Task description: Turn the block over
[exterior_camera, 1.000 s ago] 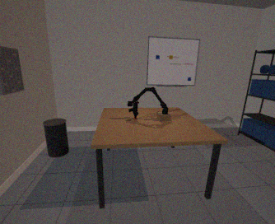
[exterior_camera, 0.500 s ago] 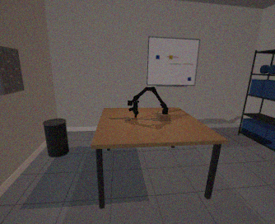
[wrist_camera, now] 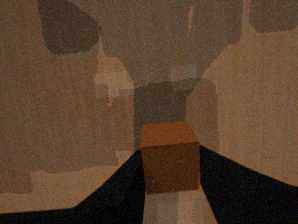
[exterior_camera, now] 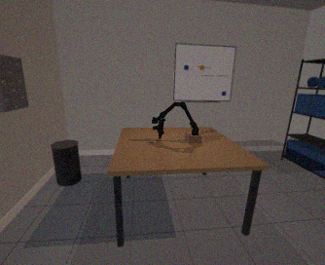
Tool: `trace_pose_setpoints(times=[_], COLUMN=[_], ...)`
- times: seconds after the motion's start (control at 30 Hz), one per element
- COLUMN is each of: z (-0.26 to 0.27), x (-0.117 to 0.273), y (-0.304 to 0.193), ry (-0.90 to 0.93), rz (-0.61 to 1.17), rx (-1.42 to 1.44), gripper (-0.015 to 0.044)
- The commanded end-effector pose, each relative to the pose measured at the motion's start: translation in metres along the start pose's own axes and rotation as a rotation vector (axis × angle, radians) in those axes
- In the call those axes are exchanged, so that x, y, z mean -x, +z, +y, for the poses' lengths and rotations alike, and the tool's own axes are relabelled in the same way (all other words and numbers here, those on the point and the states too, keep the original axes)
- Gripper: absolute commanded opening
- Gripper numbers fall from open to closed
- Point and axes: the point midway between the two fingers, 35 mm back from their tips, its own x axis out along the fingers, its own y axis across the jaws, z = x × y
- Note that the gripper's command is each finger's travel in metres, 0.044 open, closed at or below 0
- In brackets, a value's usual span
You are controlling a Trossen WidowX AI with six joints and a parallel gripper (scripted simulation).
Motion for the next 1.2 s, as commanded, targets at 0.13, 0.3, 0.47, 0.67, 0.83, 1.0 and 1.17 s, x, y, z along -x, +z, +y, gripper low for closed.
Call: trace_pose_setpoints(times=[0.13,0.3,0.47,0.67,0.83,1.0,1.17], z=[0.0,0.0,0.0,0.0,0.0,0.0,-0.001], x=[-0.003,-0.004,-0.004,-0.003,-0.001,-0.003,-0.015], y=[0.002,0.001,0.0,-0.003,-0.006,-0.005,0.0], ry=[0.003,0.003,0.002,0.0,0.0,0.0,0.0], rz=[-0.13,-0.206,-0.281,-0.371,-0.424,-0.434,-0.508], rx=[-0.001,-0.002,-0.002,-0.002,-0.002,-0.003,-0.006], gripper=[0.0,0.0,0.0,0.0,0.0,0.0,0.0])
